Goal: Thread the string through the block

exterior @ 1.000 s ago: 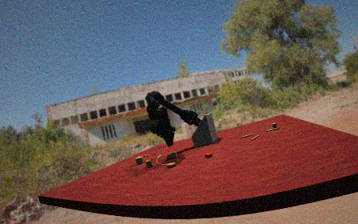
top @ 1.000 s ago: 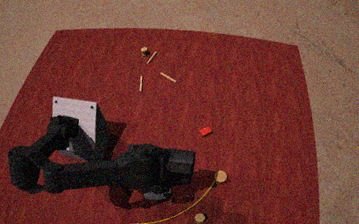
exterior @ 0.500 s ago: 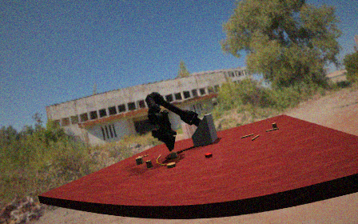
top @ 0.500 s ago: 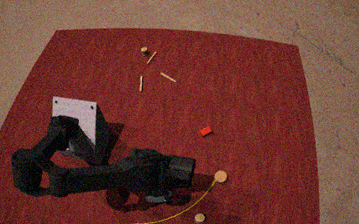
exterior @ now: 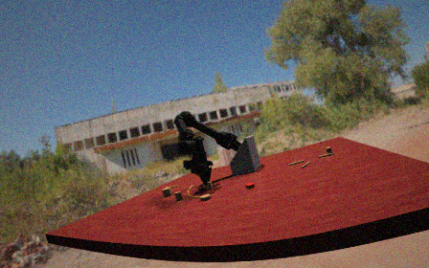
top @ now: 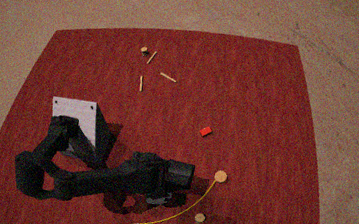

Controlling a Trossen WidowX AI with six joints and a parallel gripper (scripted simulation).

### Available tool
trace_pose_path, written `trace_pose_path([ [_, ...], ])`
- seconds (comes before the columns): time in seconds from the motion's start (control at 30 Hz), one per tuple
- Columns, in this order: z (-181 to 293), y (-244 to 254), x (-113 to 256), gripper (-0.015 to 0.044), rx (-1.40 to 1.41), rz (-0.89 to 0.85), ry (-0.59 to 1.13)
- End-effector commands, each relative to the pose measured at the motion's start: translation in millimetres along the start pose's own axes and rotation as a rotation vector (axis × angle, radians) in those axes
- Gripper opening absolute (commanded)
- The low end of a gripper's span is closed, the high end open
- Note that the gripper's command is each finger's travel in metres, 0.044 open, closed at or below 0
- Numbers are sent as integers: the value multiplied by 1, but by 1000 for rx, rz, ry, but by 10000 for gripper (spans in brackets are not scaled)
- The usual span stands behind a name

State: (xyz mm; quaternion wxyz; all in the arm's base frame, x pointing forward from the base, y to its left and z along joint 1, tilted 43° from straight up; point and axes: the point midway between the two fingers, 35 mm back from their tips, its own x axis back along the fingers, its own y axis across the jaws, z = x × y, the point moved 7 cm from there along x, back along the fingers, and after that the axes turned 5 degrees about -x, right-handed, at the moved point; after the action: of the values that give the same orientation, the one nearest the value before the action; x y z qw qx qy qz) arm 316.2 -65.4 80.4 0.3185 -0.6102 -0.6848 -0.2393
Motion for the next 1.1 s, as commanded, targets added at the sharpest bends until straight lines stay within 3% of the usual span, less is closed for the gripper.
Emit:
trace_pose_path([
  [0.0, 2, -2, -4, 241, 14, 11, 2],
  [0.33, 2, -2, -4, 241, 14, 11, 2],
  [0.53, 1, -1, -3, 84, 5, 7, 1],
  [0.73, 1, -1, -3, 44, 5, 7, 1],
  [0.8, 1, -1, -3, 0, 5, 7, 1],
  [1.07, 1, -1, 0, 0, 5, 7, 2],
])
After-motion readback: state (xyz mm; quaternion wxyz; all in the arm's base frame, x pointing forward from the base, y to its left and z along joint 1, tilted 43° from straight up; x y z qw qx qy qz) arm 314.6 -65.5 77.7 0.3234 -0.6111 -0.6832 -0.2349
